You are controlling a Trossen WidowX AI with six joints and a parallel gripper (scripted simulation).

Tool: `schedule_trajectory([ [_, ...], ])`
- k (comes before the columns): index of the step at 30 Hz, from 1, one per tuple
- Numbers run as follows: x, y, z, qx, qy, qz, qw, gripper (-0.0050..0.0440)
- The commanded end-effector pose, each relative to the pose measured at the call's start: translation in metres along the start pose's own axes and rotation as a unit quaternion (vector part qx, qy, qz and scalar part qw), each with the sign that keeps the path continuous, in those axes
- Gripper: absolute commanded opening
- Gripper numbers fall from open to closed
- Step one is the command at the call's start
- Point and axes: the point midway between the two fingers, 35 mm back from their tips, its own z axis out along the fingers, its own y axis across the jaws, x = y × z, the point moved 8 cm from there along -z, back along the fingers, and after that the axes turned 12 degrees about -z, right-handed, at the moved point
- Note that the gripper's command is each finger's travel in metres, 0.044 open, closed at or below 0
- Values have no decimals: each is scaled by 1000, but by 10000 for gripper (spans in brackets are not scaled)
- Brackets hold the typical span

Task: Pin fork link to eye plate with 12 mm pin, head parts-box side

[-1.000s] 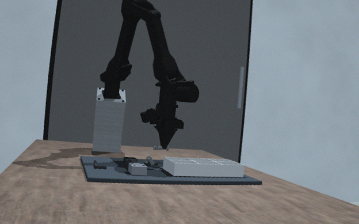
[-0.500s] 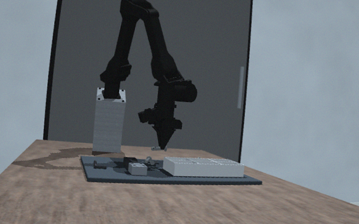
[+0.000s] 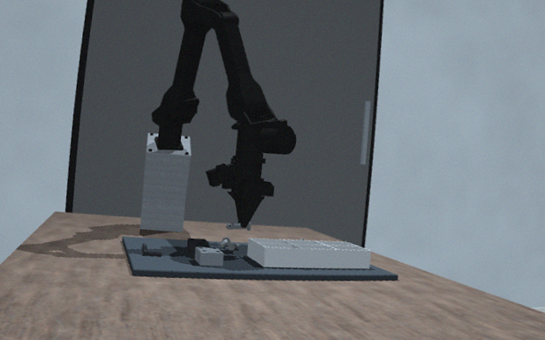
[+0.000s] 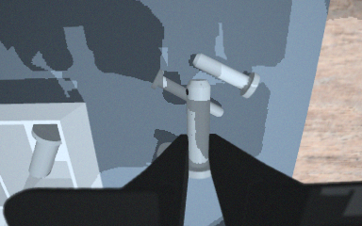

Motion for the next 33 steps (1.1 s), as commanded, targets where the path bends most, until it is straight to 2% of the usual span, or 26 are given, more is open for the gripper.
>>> schedule_trajectory([
  [1, -3, 5, -1, -1, 3, 0, 1000, 13],
  [33, -33, 36, -1, -1, 3, 0, 1000, 13],
])
